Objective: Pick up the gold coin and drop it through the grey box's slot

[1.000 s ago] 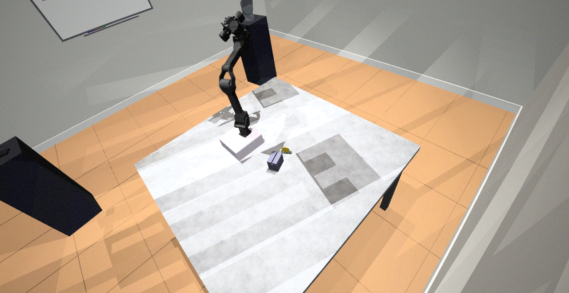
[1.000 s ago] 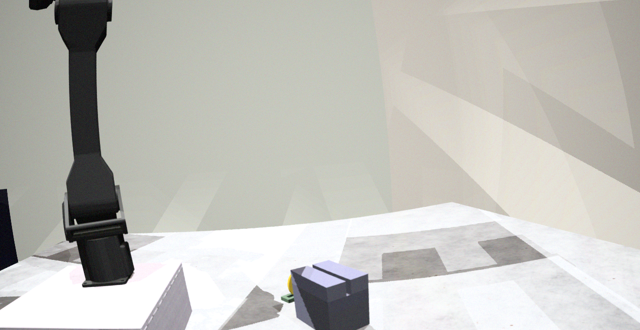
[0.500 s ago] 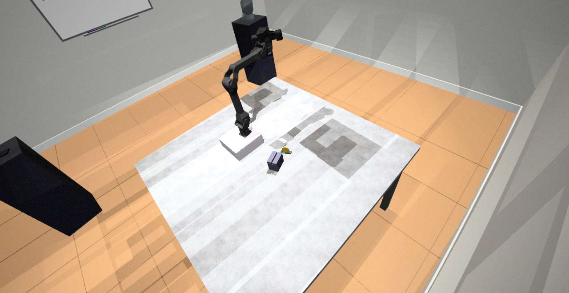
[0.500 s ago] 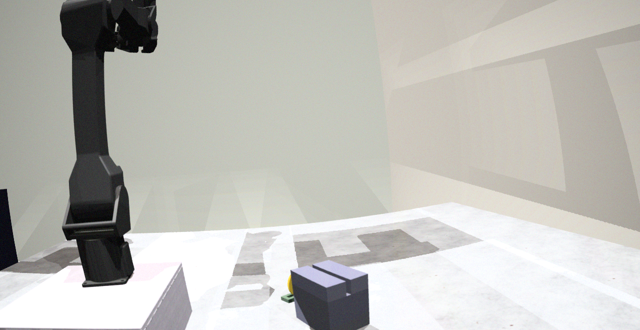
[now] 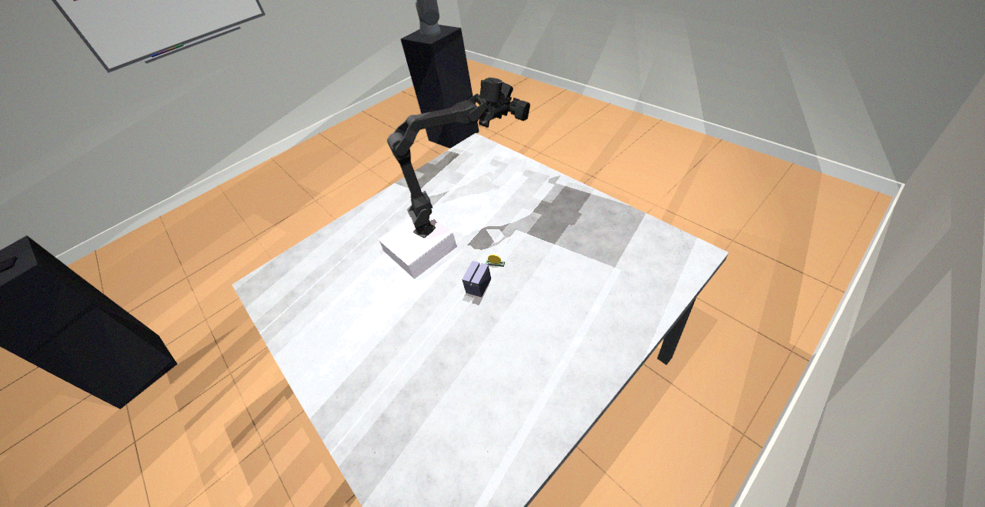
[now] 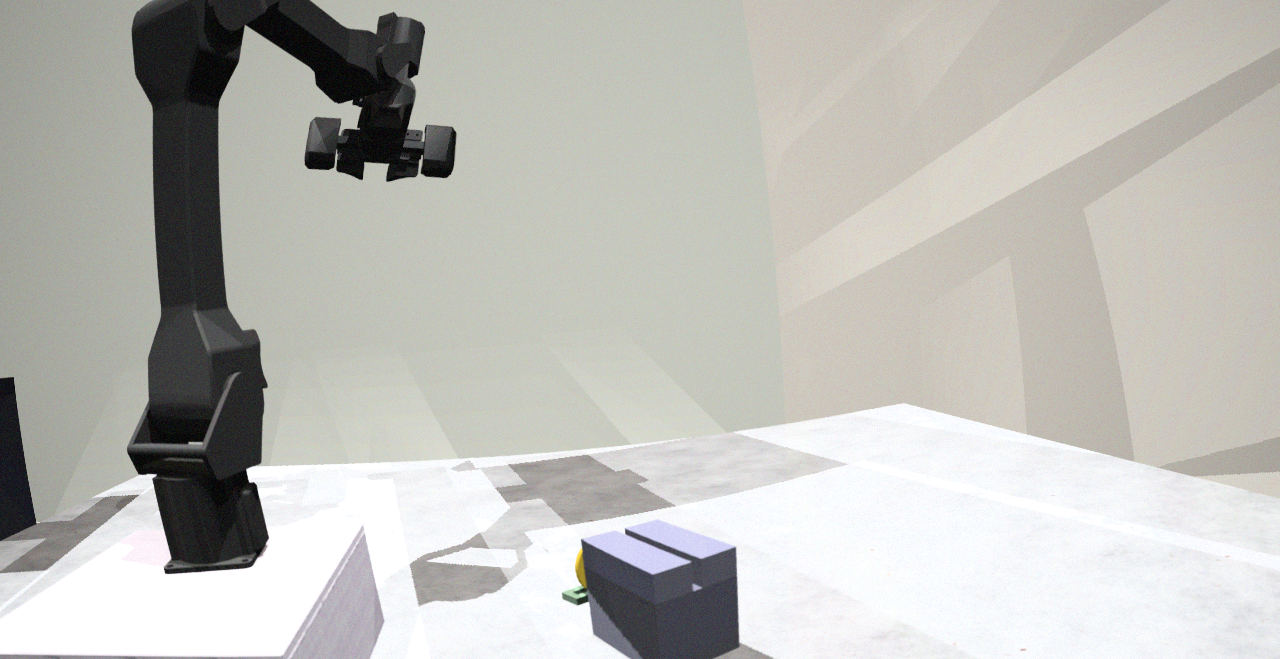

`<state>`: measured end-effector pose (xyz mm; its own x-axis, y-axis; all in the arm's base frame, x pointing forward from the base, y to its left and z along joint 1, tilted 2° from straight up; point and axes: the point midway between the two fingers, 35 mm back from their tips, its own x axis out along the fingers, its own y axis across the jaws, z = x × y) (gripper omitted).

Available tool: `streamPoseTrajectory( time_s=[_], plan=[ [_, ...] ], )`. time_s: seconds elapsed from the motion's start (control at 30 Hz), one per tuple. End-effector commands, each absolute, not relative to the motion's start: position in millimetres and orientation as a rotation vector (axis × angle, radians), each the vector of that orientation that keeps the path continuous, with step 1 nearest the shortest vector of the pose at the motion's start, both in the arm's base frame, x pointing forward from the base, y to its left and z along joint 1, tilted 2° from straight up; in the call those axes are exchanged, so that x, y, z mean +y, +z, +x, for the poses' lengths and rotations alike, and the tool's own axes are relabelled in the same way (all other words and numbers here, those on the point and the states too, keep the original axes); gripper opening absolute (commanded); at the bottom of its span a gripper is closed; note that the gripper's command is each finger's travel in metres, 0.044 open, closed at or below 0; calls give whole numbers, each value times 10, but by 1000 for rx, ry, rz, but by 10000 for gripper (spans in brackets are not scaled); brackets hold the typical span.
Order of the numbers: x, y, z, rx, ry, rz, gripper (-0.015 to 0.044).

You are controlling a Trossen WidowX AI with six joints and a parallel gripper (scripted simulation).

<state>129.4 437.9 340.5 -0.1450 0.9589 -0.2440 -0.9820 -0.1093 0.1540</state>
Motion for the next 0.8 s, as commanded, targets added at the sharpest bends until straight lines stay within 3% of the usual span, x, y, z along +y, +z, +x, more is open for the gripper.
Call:
streamPoseTrajectory(
  time_s=[0.0,0.4,0.77],
  plan=[
    [4130,2932,1839,455,1492,-165,161],
    [2940,1804,2866,846,1013,-294,161],
    [1387,946,3083,1294,554,-342,161]
  ],
)
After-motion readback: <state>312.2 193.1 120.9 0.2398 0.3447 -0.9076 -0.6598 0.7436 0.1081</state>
